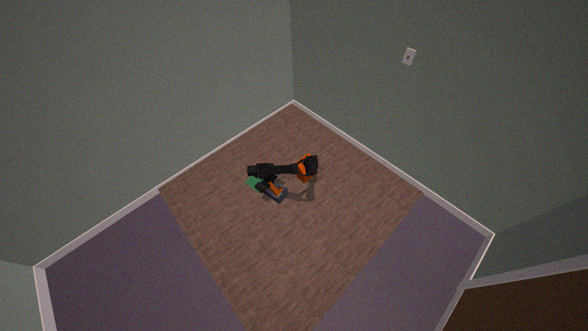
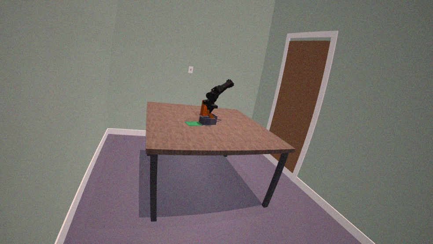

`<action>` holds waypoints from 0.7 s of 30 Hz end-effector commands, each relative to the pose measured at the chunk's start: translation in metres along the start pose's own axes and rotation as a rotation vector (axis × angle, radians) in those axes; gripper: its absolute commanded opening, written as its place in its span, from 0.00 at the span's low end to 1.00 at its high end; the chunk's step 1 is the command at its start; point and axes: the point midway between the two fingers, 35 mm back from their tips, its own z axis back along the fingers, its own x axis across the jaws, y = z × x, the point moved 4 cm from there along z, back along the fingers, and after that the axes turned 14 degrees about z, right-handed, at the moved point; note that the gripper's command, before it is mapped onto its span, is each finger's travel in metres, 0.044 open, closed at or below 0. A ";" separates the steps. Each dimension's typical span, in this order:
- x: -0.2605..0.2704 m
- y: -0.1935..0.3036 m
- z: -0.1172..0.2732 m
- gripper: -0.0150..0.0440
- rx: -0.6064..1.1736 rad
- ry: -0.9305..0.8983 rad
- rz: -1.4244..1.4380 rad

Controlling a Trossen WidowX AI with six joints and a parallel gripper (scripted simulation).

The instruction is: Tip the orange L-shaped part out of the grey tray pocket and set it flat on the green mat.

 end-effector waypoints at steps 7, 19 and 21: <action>0.001 0.000 0.018 0.25 -0.002 -0.001 0.007; 0.001 0.000 0.036 0.25 -0.002 0.000 0.006; 0.001 0.000 0.039 0.25 -0.002 0.000 0.006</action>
